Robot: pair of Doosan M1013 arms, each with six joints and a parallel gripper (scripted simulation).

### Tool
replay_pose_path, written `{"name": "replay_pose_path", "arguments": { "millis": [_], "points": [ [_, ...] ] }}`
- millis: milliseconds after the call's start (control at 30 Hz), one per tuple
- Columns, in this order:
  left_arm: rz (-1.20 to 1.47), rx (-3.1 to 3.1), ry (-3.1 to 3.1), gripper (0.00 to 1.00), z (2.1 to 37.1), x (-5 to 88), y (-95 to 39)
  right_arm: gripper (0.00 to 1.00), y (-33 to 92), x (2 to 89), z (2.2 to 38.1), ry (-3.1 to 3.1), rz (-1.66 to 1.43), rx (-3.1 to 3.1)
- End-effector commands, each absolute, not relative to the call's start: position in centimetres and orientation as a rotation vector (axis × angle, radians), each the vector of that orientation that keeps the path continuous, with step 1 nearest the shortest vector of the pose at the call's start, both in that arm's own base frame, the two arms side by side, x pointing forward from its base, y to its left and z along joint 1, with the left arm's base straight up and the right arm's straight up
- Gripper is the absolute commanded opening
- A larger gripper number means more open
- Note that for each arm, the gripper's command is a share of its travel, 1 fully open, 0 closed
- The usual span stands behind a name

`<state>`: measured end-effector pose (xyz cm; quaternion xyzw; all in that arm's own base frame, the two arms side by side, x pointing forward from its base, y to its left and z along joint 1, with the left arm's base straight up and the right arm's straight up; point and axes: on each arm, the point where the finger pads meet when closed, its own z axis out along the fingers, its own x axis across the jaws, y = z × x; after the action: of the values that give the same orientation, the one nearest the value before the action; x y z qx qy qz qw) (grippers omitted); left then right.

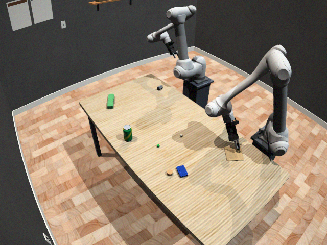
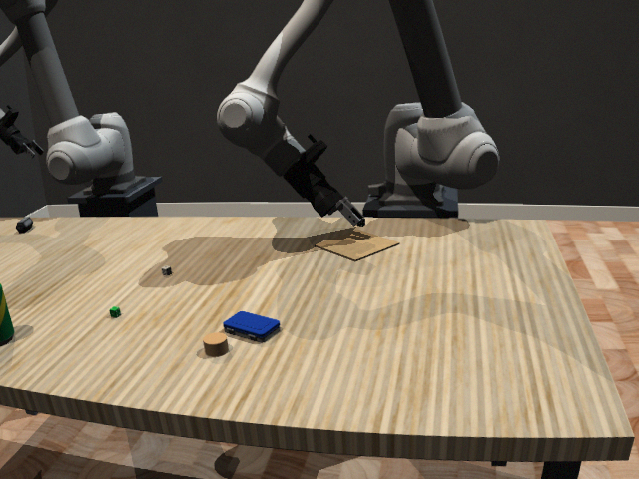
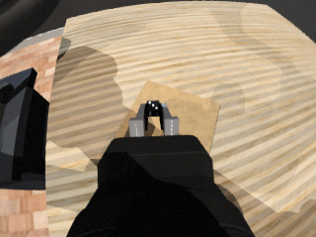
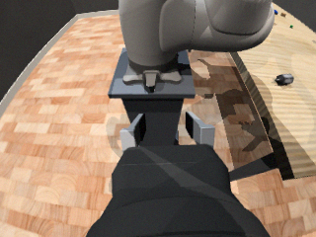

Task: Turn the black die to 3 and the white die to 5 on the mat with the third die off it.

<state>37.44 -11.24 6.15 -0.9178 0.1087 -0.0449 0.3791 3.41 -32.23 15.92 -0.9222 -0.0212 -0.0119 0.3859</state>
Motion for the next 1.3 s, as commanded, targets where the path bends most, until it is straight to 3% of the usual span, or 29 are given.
{"name": "replay_pose_path", "arguments": {
  "millis": [0,1267],
  "points": [
    [-0.118,-2.342,0.284,0.34,5.3,37.4,-11.3,1.0,-32.3,3.2,15.9,-0.057,-0.028,-2.356],
    [-0.118,-2.342,0.284,0.34,3.2,37.4,-11.3,1.0,-32.3,3.2,15.9,-0.057,-0.028,-2.356]
  ]
}}
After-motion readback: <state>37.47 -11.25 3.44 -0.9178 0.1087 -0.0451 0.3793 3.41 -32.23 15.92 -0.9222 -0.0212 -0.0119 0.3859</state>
